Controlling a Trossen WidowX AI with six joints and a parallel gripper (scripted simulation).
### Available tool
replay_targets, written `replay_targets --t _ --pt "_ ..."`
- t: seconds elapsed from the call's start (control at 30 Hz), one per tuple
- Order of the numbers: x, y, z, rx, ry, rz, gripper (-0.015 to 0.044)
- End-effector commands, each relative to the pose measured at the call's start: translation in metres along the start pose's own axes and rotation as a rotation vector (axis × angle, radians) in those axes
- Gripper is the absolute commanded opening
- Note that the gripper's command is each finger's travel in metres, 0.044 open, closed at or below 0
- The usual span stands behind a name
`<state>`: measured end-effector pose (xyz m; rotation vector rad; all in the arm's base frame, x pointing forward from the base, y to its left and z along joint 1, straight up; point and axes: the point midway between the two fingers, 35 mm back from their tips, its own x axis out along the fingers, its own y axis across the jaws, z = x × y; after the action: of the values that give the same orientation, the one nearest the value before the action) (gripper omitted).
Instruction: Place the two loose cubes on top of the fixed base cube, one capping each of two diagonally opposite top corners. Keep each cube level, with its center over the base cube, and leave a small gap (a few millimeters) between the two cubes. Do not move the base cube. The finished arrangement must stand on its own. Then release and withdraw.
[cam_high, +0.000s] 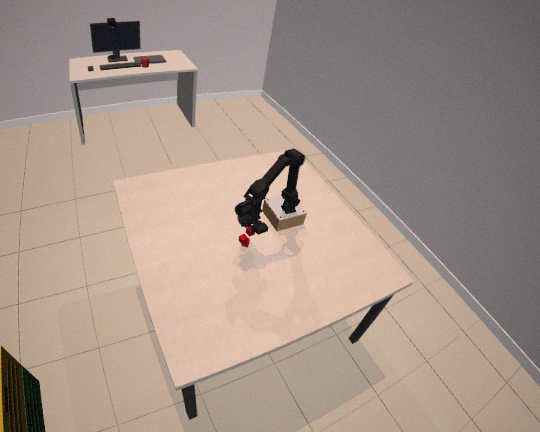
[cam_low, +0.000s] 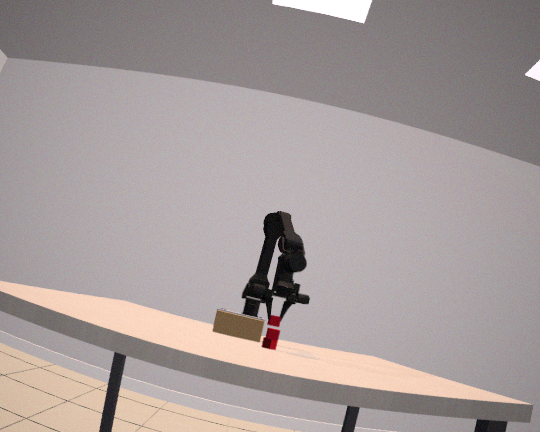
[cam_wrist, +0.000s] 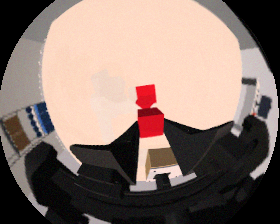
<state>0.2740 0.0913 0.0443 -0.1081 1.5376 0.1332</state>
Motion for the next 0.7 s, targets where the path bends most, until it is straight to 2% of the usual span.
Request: replay_targets --t 0.0,0.4,0.67 --pt "0.010 -0.001 -0.003 0.007 0.009 -0.003 0.0105" --pt "0.010 -0.001 -0.003 0.007 0.009 -0.003 0.0105" --pt "0.028 -0.001 -0.002 0.002 0.009 -0.003 0.0105"
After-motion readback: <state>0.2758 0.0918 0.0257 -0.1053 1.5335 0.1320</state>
